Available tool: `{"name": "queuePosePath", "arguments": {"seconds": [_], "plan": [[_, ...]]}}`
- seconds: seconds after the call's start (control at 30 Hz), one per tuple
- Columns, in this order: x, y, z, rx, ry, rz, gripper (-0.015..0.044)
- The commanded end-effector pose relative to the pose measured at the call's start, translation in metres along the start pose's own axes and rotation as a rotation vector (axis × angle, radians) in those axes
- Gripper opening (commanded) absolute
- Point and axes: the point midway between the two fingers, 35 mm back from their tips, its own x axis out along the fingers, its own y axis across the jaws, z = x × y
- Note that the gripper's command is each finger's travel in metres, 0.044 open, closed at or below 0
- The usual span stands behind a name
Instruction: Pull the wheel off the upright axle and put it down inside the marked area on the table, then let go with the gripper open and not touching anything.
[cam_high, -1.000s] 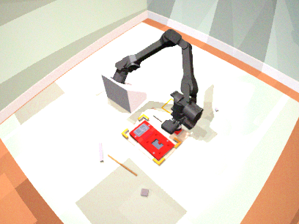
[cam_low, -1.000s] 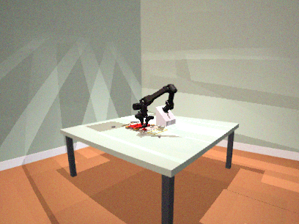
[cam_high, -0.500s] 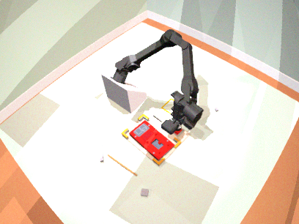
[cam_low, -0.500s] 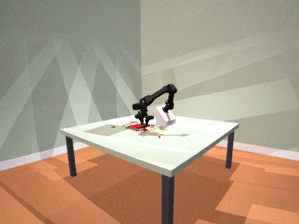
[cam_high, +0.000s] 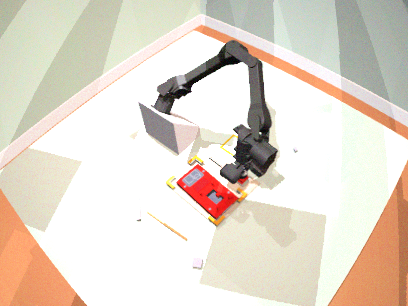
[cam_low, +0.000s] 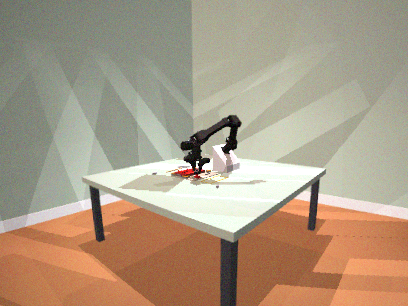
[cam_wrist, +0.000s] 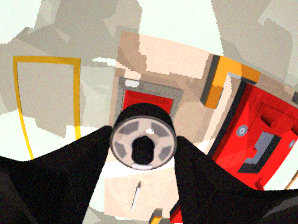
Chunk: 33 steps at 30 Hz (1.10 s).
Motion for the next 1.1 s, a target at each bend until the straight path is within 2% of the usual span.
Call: {"name": "queuePosePath", "arguments": {"seconds": [0.0, 1.07], "plan": [[-0.012, -0.002, 0.0, 0.016, -0.015, 0.001, 0.0], [-0.023, -0.002, 0.0, 0.019, -0.016, 0.003, 0.0]]}}
